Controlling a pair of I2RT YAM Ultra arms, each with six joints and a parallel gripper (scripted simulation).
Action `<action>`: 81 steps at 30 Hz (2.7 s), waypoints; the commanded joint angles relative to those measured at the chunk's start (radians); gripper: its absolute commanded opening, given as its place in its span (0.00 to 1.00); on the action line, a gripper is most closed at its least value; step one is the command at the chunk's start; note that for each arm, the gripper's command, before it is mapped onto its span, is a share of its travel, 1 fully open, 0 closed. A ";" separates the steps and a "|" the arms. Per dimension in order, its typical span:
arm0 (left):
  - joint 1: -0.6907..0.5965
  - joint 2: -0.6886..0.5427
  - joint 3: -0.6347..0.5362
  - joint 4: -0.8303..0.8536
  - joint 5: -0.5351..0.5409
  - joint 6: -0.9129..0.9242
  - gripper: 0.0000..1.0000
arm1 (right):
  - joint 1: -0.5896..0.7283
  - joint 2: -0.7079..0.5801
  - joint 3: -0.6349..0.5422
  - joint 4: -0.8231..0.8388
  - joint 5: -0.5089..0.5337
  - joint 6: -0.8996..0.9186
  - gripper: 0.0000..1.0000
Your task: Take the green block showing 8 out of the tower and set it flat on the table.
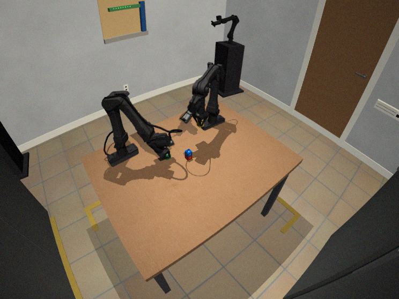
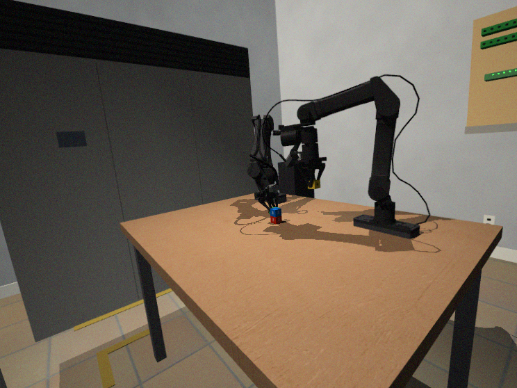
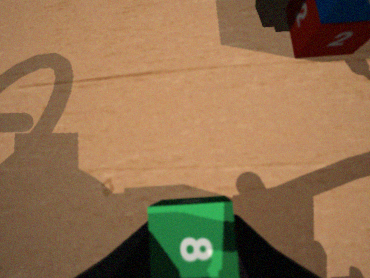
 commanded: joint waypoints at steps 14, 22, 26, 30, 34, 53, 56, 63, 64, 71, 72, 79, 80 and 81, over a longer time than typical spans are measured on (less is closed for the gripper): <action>0.001 -0.023 0.014 0.000 0.000 -0.001 0.27 | 0.010 -0.037 -0.013 0.014 -0.007 0.015 0.56; 0.001 -0.023 0.014 0.000 0.000 -0.001 0.27 | -0.003 -0.099 0.012 -0.039 -0.017 0.008 0.56; 0.001 -0.023 0.014 0.000 0.000 -0.001 0.27 | -0.015 -0.127 0.020 -0.078 -0.021 -0.008 0.56; 0.001 -0.023 0.014 0.000 0.000 -0.001 0.27 | -0.025 -0.146 0.026 -0.107 -0.024 -0.018 0.78; 0.001 -0.023 0.014 0.000 0.000 -0.001 0.27 | -0.057 -0.207 0.049 -0.200 -0.033 -0.049 1.00; 0.001 -0.023 0.014 0.000 0.000 -0.001 0.27 | -0.042 -0.307 0.130 -0.423 0.069 0.092 1.00; 0.001 -0.033 0.024 0.010 0.000 -0.003 0.27 | 0.060 -0.451 0.180 -0.482 0.127 0.255 1.00; -0.001 0.046 0.060 0.074 0.000 -0.007 0.27 | 0.240 -0.664 0.312 -0.604 0.266 0.470 1.00; -0.002 0.075 0.077 0.087 0.000 -0.008 0.27 | 0.266 -0.694 0.330 -0.619 0.279 0.501 1.00; -0.010 0.345 0.278 0.130 0.000 -0.009 0.27 | 0.422 -0.873 0.442 -0.711 0.365 0.672 1.00; -0.010 0.378 0.309 0.130 0.000 -0.009 0.27 | 0.440 -0.888 0.455 -0.721 0.376 0.687 1.00; -0.010 0.535 0.470 0.077 0.000 -0.006 0.27 | 0.532 -0.925 0.500 -0.749 0.438 0.738 1.00; -0.010 0.550 0.488 0.069 0.000 -0.005 0.27 | 0.540 -0.926 0.502 -0.750 0.445 0.734 1.00; -0.010 0.563 0.505 0.062 0.000 -0.005 0.27 | 0.545 -0.926 0.502 -0.753 0.442 0.737 1.00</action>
